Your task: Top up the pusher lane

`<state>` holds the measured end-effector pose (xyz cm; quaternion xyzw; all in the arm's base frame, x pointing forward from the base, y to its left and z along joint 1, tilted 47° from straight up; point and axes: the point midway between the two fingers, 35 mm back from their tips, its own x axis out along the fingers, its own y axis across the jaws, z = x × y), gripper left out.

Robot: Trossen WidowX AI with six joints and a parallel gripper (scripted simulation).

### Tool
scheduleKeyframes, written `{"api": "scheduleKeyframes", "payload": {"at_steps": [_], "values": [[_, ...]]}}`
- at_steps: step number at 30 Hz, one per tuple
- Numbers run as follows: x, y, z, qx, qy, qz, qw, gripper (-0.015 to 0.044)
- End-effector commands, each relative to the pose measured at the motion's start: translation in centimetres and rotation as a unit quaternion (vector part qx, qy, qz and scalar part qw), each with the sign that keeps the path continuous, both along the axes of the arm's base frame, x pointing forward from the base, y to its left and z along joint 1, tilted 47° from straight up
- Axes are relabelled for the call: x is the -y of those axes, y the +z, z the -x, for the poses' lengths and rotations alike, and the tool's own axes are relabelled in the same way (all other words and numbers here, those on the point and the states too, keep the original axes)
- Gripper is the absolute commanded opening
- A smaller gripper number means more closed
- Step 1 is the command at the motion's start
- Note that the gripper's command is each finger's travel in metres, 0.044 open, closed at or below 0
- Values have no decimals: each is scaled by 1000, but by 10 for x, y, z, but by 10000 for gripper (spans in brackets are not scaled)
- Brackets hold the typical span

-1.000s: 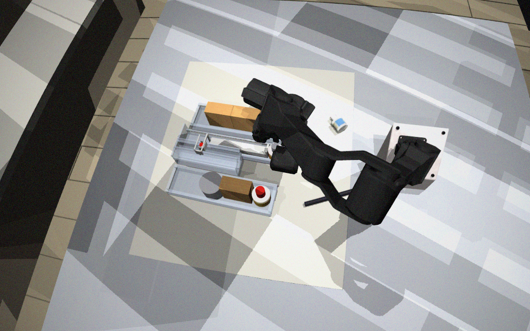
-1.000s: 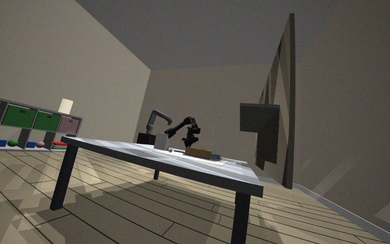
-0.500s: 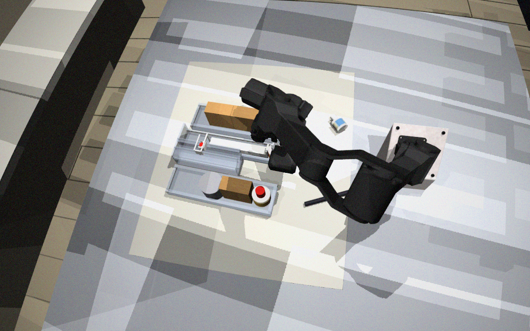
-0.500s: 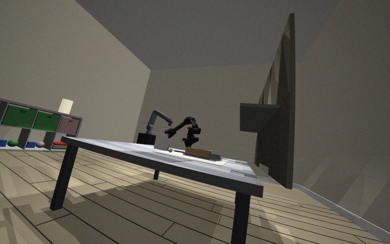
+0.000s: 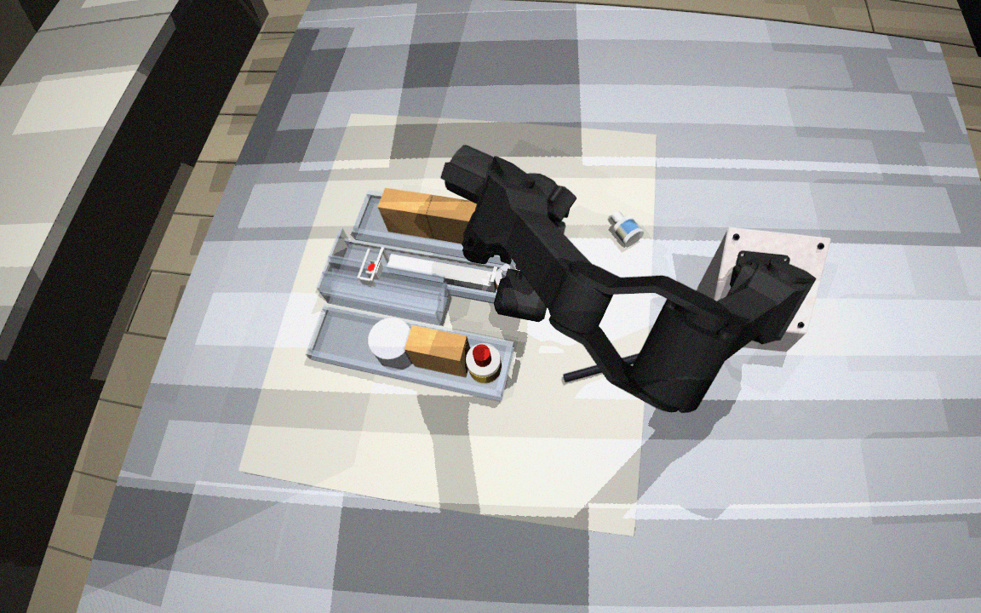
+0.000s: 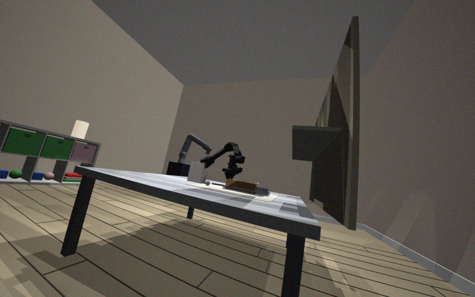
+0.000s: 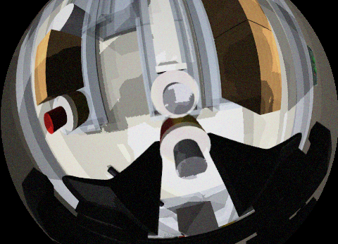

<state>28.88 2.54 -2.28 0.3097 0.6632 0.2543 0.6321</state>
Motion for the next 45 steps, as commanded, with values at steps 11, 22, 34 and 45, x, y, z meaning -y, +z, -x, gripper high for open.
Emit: {"api": "scheduleKeyframes", "payload": {"at_steps": [11, 22, 34, 45], "values": [[1, 2, -12, 11, -2, 1, 1000, 0], [2, 2, -16, 11, -2, 1, 1000, 0], [2, 2, -20, 11, -2, 1, 1000, 0], [2, 3, -24, 11, -2, 1, 1000, 0]]}}
